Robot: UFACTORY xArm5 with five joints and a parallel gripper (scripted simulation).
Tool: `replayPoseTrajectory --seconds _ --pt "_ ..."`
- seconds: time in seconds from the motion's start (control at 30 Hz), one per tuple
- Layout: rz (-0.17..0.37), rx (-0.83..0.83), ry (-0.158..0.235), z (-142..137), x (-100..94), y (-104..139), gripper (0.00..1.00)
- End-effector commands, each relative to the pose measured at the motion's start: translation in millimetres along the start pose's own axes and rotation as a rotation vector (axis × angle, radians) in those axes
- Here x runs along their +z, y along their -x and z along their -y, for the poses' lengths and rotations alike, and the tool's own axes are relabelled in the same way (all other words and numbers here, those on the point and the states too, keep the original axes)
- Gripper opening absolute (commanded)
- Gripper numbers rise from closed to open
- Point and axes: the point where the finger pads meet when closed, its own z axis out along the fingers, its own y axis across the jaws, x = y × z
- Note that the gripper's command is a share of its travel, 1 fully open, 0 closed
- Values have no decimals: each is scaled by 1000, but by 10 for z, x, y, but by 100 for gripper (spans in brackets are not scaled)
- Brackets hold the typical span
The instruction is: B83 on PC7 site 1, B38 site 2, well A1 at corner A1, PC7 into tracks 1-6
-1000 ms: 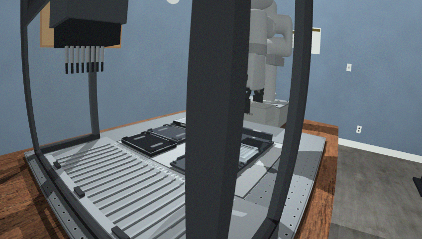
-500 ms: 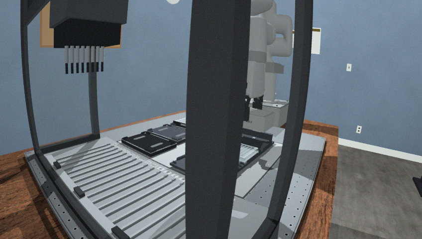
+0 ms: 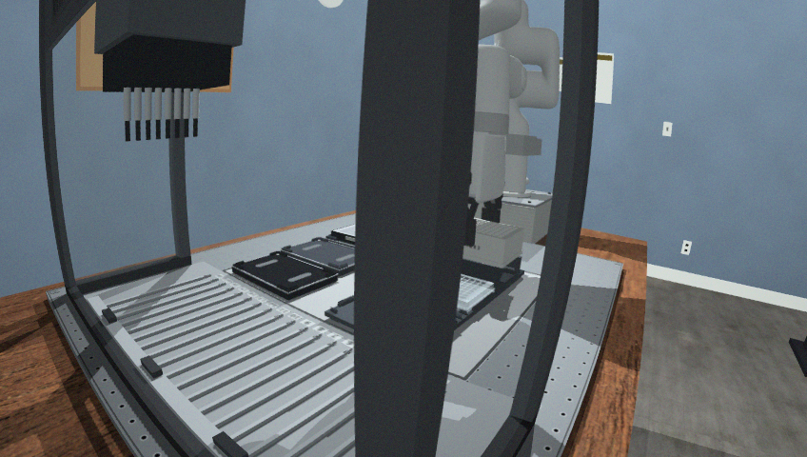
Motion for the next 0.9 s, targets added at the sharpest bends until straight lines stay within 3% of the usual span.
replayPoseTrajectory --seconds 0.0,0.3,0.87 --pt "25 0 11 -16 62 -3 0" --pt "25 0 11 -17 169 0 0" --pt "25 0 11 -17 169 0 0"
